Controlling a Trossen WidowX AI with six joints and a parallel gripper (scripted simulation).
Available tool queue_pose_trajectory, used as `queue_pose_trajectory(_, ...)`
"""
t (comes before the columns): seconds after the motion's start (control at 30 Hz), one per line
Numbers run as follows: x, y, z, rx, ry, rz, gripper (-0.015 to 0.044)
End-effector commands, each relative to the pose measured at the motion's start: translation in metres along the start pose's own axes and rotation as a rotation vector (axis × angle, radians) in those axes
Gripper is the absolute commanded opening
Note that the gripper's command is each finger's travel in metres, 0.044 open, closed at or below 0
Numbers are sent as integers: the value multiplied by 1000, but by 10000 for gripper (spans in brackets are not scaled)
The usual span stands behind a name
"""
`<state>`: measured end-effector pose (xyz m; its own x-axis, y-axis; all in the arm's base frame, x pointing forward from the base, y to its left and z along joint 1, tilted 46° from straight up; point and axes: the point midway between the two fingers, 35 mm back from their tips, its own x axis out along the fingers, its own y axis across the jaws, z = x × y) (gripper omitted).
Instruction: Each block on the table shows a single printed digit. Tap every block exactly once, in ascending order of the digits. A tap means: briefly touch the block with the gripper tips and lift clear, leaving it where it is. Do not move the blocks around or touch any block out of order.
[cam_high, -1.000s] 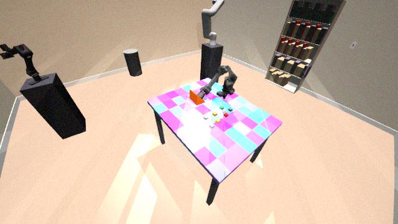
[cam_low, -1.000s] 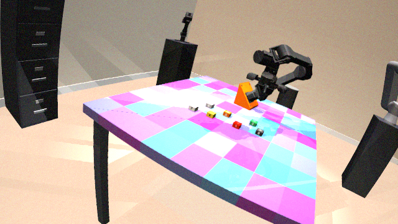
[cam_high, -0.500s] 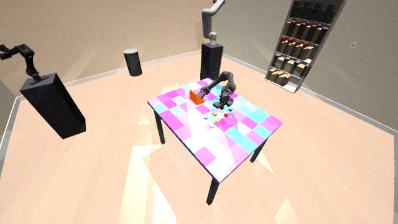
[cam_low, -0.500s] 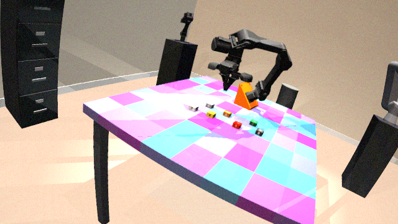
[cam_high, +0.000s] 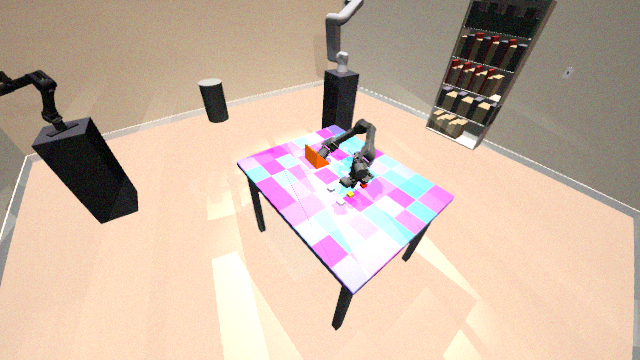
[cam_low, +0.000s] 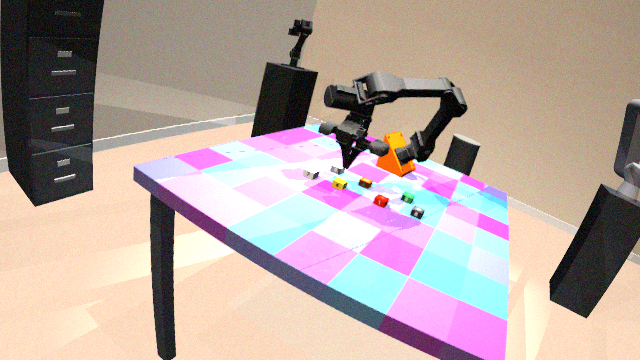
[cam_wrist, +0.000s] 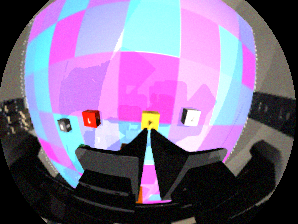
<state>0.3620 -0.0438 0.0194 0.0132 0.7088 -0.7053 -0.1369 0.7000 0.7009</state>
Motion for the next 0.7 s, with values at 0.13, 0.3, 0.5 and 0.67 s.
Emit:
queue_pose_trajectory(0.13,19,0,-3,11,0,7,20)
queue_pose_trajectory(0.3,27,0,-3,11,0,8,20)
queue_pose_trajectory(0.5,36,1,-3,11,0,8,20)
queue_pose_trajectory(0.67,44,1,-3,11,0,9,20)
